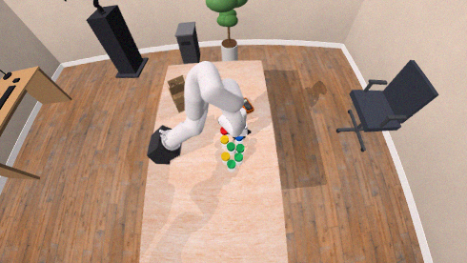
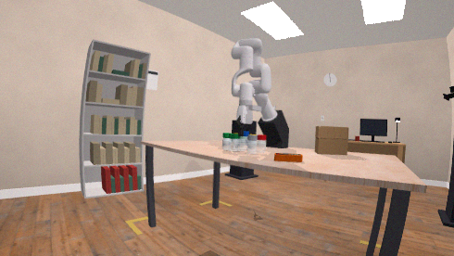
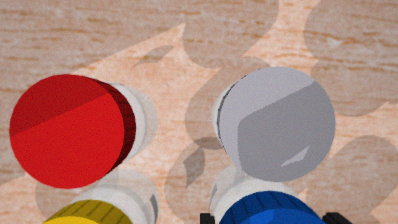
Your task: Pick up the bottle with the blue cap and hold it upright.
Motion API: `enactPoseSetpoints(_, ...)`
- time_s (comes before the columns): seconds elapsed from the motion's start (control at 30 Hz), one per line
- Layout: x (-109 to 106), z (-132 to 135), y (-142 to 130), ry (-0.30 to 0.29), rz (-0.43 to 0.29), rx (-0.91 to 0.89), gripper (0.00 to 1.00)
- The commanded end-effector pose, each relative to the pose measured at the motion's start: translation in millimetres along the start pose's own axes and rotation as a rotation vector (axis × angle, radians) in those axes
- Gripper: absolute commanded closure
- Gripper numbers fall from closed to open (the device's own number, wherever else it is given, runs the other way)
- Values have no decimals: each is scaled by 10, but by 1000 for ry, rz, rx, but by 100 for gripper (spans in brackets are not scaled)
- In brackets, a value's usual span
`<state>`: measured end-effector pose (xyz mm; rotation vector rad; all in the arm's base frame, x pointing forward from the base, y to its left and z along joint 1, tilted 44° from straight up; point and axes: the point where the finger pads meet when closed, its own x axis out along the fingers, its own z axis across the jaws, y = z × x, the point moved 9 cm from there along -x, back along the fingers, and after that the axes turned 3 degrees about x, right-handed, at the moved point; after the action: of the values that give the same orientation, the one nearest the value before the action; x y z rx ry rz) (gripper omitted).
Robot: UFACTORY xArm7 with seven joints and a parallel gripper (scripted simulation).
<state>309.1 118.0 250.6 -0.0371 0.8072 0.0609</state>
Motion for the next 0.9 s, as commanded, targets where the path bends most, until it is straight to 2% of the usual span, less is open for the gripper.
enactPoseSetpoints(0.0, -65, 10, -1, 1, 2, -1, 100)
enactPoseSetpoints(0.87, -359, 11, 0, -1, 2, -1, 100)
